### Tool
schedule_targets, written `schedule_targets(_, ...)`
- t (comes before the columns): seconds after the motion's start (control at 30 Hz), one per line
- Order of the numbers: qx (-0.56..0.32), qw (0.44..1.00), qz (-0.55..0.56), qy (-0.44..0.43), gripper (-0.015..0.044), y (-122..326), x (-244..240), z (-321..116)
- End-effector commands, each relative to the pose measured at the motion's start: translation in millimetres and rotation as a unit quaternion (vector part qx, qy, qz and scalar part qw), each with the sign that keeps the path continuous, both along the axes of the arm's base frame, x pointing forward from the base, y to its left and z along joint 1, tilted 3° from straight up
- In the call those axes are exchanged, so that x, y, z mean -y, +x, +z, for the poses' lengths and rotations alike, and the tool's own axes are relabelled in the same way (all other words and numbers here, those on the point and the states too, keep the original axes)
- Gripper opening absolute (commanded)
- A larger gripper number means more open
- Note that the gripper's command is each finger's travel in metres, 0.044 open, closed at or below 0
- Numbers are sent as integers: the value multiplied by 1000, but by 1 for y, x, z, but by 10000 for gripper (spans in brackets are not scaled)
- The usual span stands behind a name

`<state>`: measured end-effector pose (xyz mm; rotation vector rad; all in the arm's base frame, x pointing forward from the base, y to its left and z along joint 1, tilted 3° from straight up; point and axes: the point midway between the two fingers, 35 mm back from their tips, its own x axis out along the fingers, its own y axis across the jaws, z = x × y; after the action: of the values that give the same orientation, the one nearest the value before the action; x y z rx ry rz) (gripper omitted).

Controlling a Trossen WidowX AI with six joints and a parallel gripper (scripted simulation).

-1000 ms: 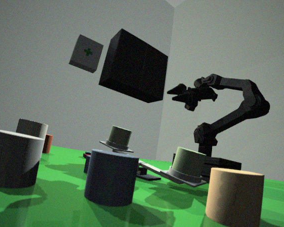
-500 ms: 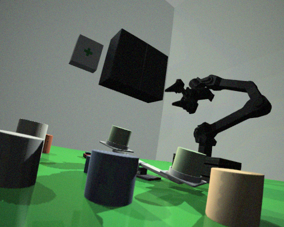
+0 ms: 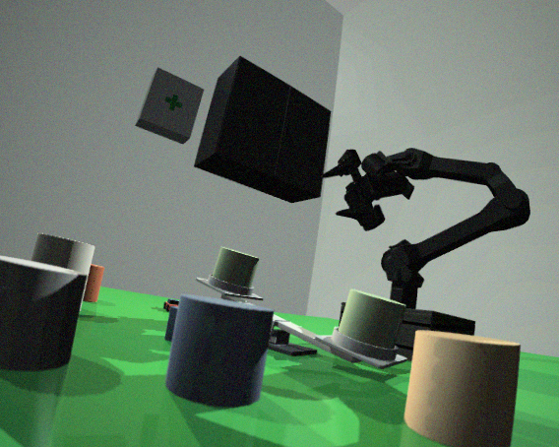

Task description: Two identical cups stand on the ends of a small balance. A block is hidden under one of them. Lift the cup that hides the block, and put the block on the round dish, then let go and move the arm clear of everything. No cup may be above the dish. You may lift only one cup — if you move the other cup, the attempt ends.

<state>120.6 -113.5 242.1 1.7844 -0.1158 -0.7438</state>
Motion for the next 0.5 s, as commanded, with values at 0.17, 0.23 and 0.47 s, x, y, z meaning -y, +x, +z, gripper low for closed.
schedule_targets(0.17, -57, 994, 74, -57, 440, 8, -1, -7)
schedule_targets(0.23, -69, 991, 91, -71, 440, 10, -2, -9)
schedule_targets(0.47, -115, 971, 162, -134, 440, 18, -4, -15)
